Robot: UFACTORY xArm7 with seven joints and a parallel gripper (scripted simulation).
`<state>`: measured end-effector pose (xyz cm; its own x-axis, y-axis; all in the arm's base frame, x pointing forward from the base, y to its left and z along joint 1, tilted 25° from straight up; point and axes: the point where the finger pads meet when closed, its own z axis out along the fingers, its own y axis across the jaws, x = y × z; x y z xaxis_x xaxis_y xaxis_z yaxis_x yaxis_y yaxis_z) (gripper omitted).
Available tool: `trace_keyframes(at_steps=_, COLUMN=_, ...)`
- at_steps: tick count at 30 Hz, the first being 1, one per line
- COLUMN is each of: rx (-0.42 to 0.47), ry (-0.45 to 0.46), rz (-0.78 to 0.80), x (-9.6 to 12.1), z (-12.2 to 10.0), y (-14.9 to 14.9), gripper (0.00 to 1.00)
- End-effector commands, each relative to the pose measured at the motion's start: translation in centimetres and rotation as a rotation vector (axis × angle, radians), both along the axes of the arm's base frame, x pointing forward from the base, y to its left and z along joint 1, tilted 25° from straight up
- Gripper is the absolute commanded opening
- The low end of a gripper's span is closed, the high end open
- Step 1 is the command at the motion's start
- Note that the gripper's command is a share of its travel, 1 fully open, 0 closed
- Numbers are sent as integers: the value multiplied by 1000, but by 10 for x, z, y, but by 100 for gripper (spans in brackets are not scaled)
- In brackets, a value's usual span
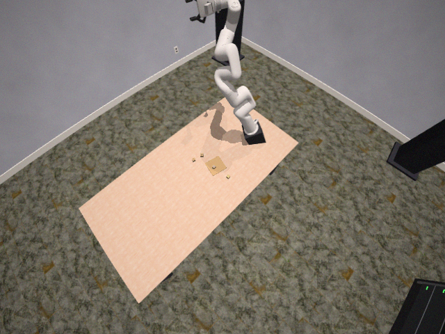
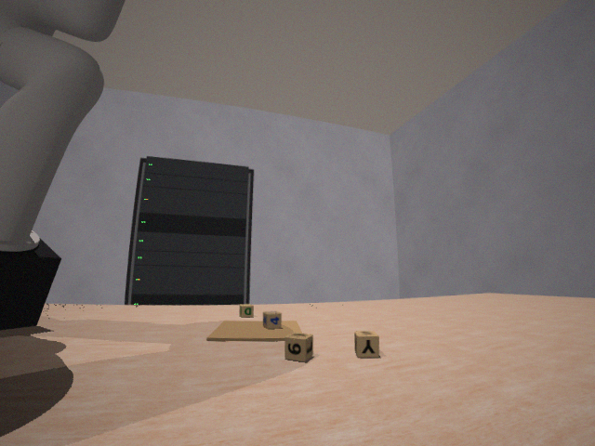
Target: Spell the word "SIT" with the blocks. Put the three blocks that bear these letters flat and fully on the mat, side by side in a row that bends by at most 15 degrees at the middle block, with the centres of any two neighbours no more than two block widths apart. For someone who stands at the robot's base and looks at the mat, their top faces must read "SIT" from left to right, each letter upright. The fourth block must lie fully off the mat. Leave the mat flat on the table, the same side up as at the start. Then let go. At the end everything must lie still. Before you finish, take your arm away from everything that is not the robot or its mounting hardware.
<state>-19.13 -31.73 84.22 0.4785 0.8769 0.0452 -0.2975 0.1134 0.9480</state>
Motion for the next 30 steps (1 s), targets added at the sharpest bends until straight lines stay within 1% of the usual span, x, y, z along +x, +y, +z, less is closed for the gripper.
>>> trace_keyframes(at_steps=1, rx=-2, ry=1, rz=-2, x=0, z=1, y=1, gripper=100)
trace_keyframes(at_steps=20, rx=-7, ry=1, rz=-7, x=-1, z=2, y=3, gripper=100)
trace_keyframes(at_steps=23, rx=-41, ry=2, rz=-43, x=-11, z=6, y=17, gripper=100)
trace_keyframes(at_steps=26, rx=-119, ry=4, rz=-126, x=-31, z=16, y=52, gripper=100)
trace_keyframes(at_steps=30, rx=-186, ry=9, rz=-197, x=-46, z=23, y=83, gripper=100)
